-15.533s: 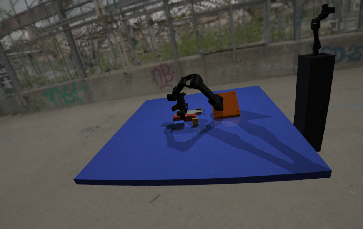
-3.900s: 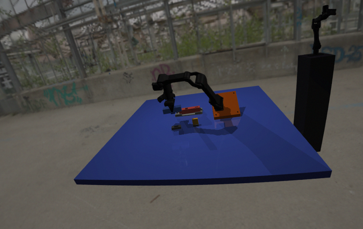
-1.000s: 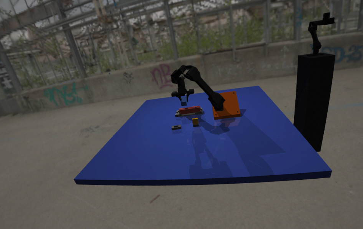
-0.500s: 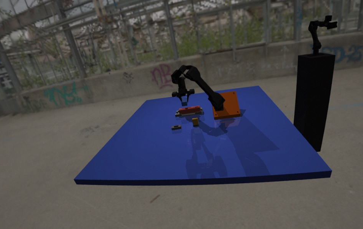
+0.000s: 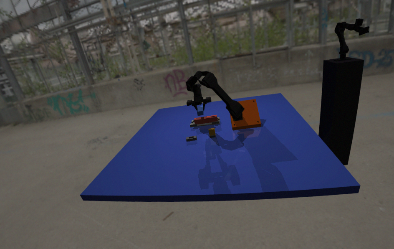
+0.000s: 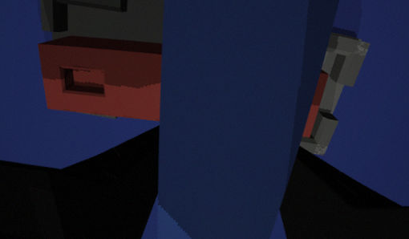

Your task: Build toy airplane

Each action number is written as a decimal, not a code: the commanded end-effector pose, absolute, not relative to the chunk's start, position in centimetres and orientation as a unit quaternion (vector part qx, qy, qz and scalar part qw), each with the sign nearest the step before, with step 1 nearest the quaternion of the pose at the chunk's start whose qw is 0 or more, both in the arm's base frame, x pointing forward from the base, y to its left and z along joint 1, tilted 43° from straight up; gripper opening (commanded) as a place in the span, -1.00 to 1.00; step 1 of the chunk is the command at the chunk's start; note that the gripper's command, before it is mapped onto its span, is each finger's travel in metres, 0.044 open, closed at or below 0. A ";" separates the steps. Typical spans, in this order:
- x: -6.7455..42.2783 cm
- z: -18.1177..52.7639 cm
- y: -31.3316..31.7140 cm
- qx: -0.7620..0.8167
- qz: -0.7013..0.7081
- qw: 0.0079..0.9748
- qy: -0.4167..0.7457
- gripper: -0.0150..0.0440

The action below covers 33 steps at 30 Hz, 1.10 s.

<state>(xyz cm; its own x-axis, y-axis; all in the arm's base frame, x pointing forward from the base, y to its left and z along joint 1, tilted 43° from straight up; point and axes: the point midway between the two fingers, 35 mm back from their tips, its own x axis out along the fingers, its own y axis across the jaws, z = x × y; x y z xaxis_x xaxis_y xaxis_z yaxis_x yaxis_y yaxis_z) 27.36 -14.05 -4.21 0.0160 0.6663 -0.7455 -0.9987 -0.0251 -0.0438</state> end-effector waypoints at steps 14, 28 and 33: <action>27.2 -6.4 -12.2 -0.303 0.649 0.643 0.272 0.18; 27.2 -7.1 -11.5 -0.303 0.649 0.643 0.272 0.18; 27.3 -7.0 -11.6 -0.306 0.649 0.641 0.272 0.20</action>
